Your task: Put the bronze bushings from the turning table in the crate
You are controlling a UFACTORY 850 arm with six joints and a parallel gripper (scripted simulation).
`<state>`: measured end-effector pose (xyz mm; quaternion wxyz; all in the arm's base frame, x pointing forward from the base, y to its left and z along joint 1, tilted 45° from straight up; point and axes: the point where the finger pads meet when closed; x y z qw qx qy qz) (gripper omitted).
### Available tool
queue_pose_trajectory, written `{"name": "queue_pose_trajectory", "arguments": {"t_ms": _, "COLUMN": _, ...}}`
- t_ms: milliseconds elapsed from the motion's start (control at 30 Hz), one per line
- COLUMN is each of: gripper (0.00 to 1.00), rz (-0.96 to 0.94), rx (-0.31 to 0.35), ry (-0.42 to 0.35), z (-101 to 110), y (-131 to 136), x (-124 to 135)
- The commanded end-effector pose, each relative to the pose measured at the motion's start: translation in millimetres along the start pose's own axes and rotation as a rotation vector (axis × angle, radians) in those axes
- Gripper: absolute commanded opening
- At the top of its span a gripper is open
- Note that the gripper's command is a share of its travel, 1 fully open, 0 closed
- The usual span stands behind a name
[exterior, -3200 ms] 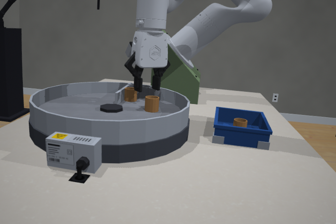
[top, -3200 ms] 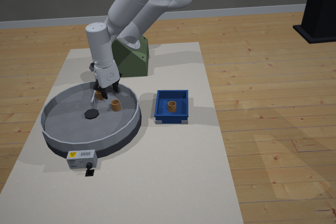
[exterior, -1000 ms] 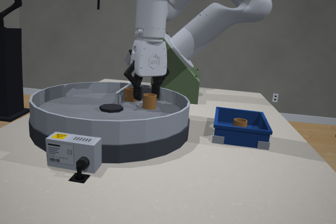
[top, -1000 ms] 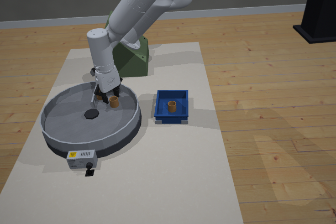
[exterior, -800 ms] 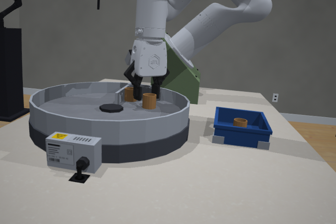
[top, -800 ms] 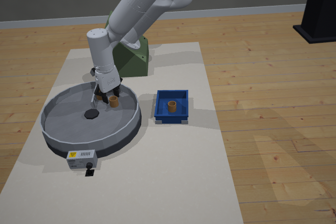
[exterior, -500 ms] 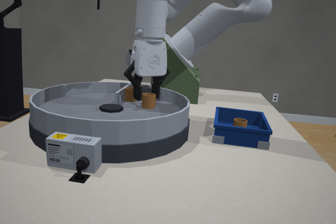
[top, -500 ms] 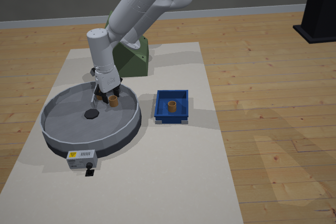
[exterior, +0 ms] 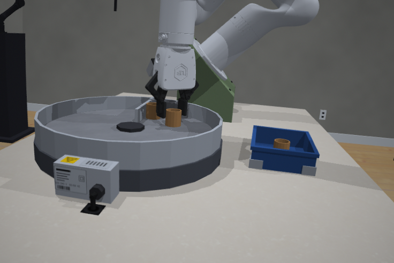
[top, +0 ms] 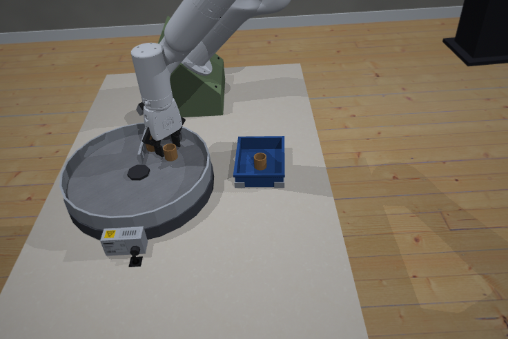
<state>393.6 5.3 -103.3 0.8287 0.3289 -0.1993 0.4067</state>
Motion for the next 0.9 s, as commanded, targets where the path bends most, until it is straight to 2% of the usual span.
{"name": "queue_pose_trajectory", "arguments": {"t_ms": 0, "gripper": 0.62, "rz": 0.0, "rx": -0.001, "ry": 0.0, "z": 0.5, "y": -0.6, "x": 0.2}}
{"name": "queue_pose_trajectory", "arguments": {"t_ms": 567, "gripper": 0.62, "rz": 0.0, "rx": -0.001, "ry": 0.0, "z": 0.5, "y": -0.6, "x": 0.2}}
{"name": "queue_pose_trajectory", "arguments": {"t_ms": 600, "gripper": 0.0, "rz": 0.0, "rx": -0.001, "ry": 0.0, "z": 0.5, "y": -0.6, "x": 0.2}}
{"name": "queue_pose_trajectory", "arguments": {"t_ms": 867, "gripper": 0.0, "rz": 0.0, "rx": -0.001, "ry": 0.0, "z": 0.5, "y": -0.6, "x": 0.2}}
Point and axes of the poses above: the point where the finger pads meet when closed, its own z axis back along the fingers, its own y axis across the jaws, x = y × z, and after that the axes turned 12 degrees about z, right-handed
